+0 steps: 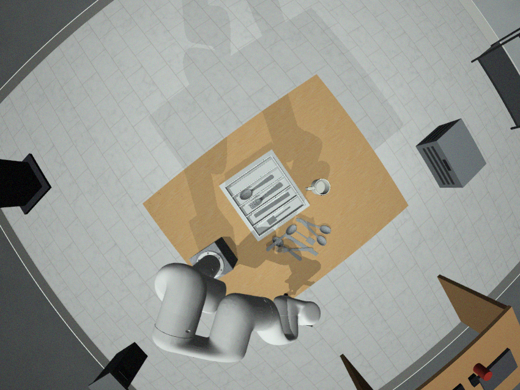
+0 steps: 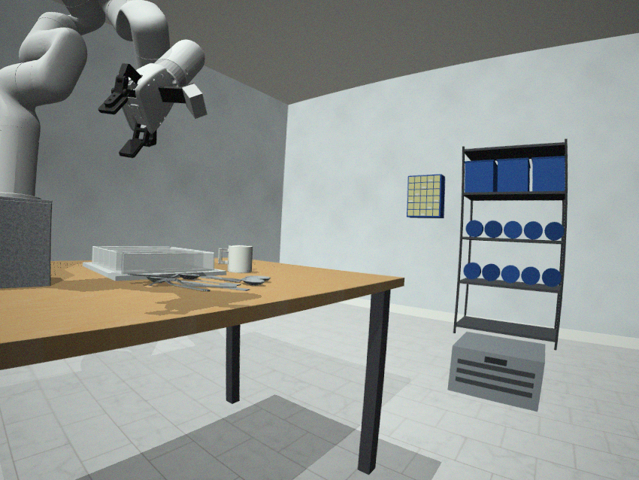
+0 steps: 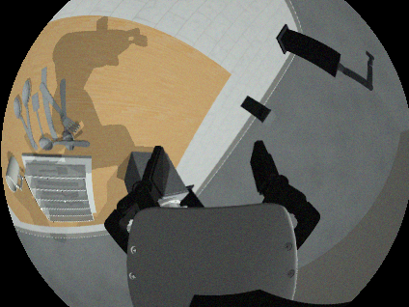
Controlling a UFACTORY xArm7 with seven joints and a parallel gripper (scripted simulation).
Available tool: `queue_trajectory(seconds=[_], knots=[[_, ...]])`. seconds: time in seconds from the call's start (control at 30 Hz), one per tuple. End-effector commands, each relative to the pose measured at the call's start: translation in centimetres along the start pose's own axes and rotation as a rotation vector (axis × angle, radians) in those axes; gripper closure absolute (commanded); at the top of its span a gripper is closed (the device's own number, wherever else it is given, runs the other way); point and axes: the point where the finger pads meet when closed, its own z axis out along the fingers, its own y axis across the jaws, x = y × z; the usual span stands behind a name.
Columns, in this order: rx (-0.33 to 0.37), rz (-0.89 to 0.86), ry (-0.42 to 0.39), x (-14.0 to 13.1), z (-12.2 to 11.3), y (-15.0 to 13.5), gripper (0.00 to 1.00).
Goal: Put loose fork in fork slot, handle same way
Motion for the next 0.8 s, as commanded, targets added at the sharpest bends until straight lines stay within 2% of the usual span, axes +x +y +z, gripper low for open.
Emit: queue_trajectory(seconds=[0.0, 0.6, 0.67, 0.77], knots=[[0.051, -0.041, 0.013, 1.2, 0.8, -2.4, 0.0], [0.051, -0.041, 0.013, 1.2, 0.8, -2.4, 0.0], [0.162, -0.118, 0.046, 3.1, 1.9, -7.7, 0.0], [0.162, -0.118, 0.046, 3.1, 1.9, -7.7, 0.0]])
